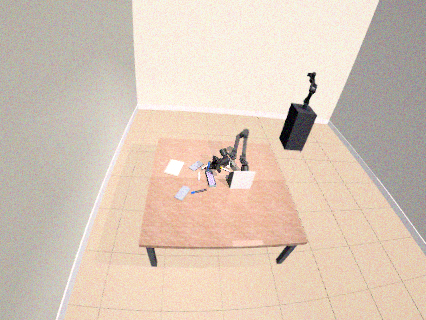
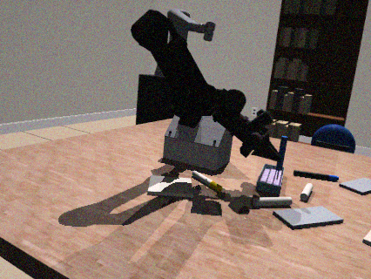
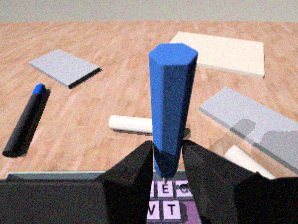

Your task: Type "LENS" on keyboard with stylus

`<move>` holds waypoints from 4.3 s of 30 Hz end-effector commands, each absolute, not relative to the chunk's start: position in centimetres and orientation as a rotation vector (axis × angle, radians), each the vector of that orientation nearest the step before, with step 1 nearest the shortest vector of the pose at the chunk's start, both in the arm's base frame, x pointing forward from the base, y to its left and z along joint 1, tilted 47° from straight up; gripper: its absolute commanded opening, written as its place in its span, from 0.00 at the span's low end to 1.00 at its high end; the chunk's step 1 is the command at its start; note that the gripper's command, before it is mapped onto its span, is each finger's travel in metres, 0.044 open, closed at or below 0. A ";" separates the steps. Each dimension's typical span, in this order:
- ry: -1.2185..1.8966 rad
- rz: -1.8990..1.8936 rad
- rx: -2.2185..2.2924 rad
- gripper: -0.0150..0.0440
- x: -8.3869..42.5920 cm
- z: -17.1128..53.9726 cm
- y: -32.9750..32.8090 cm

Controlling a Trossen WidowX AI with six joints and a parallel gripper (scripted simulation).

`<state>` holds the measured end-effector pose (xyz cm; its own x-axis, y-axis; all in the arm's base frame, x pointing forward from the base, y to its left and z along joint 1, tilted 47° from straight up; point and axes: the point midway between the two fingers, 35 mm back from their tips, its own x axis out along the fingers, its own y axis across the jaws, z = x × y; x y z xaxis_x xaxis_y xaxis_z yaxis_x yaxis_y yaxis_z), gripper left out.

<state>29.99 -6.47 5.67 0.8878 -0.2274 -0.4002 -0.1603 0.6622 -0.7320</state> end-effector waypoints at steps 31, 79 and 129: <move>0.494 -0.030 -0.859 0.39 30.0 5.6 -6.6; 0.495 -0.030 -0.860 0.39 30.1 4.5 -7.7; 0.568 0.143 -0.899 0.33 29.9 4.2 -2.1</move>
